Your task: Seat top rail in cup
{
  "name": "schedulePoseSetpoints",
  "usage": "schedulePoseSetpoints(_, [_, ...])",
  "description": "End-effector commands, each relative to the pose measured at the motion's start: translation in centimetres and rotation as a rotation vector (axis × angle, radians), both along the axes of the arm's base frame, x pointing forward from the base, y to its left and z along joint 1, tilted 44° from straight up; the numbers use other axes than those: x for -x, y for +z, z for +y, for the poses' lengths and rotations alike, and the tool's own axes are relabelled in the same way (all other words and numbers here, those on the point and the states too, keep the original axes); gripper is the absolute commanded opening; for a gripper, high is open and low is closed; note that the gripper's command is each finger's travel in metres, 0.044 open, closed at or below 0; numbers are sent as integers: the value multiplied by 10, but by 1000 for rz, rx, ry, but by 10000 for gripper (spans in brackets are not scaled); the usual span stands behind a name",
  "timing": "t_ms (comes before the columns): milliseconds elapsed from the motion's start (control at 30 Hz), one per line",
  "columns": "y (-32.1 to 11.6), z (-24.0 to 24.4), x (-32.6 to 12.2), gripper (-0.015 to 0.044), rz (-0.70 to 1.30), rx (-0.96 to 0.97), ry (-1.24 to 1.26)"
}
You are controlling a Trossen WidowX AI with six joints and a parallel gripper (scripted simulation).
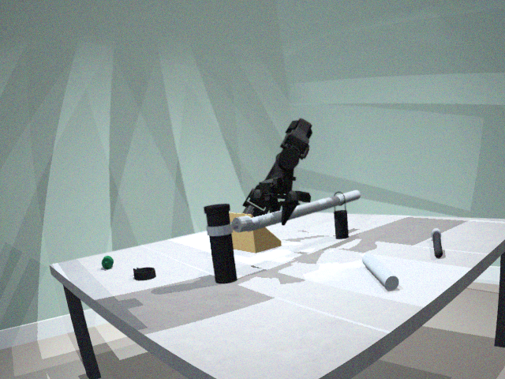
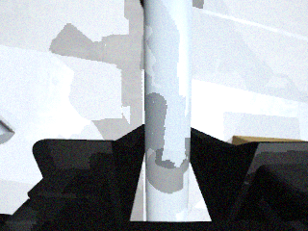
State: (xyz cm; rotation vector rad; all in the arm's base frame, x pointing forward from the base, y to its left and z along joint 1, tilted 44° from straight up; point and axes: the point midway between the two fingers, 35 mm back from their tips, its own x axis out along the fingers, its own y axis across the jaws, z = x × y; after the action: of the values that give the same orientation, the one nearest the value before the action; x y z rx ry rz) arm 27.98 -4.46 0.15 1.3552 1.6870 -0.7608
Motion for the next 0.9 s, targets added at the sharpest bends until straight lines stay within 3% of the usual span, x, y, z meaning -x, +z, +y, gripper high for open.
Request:
schedulePoseSetpoints(0, [0,-2,-1,0,-4,4,-1])
schedulePoseSetpoints(867, [1,-3,-1,0,-3,7,1])
